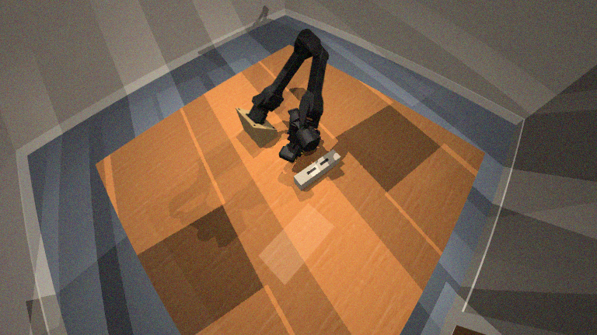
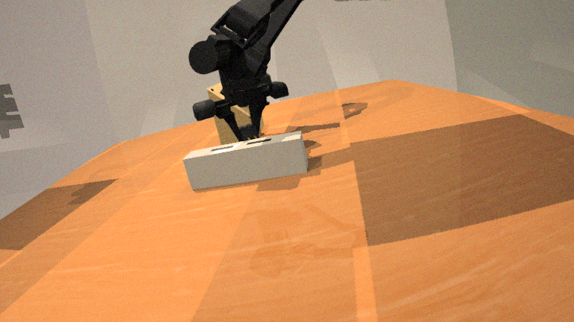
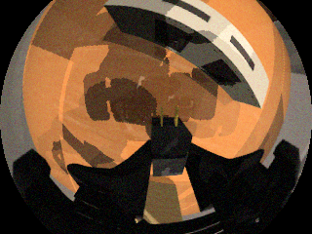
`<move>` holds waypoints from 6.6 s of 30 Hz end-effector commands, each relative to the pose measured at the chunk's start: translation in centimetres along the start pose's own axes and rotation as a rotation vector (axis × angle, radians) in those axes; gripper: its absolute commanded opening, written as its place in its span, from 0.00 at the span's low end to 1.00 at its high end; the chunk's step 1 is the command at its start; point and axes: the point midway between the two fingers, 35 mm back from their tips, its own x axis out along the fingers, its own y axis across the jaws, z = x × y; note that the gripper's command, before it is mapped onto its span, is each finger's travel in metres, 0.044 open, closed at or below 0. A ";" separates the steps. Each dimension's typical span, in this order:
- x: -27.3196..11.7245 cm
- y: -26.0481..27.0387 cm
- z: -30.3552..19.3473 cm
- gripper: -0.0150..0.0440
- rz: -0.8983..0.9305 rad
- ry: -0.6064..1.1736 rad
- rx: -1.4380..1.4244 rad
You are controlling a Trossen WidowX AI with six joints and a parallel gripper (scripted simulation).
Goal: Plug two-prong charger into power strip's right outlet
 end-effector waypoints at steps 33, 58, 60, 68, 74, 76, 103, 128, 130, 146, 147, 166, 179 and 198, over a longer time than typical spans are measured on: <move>0.9 -1.8 0.2 0.25 0.026 0.011 0.425; 0.9 -3.4 2.8 0.25 0.028 0.012 0.471; 0.9 -3.5 3.0 0.25 0.028 0.012 0.475; 0.9 -3.7 3.5 0.25 0.028 0.013 0.483; 0.9 -3.6 3.5 0.25 0.028 0.013 0.483; 0.9 -3.6 3.5 0.25 0.028 0.013 0.483; 0.8 -3.8 4.0 0.25 0.028 0.012 0.483; 0.8 -4.0 4.3 0.25 0.028 0.012 0.483; 0.8 -4.0 4.3 0.25 0.028 0.012 0.483; 0.8 -4.0 4.3 0.25 0.028 0.012 0.483; 0.8 -4.0 4.3 0.25 0.028 0.012 0.483; 0.8 -4.1 4.4 0.25 0.028 0.012 0.483; 0.8 -4.3 4.8 0.25 0.028 0.012 0.483; 0.7 -4.5 5.3 0.25 0.028 0.012 0.482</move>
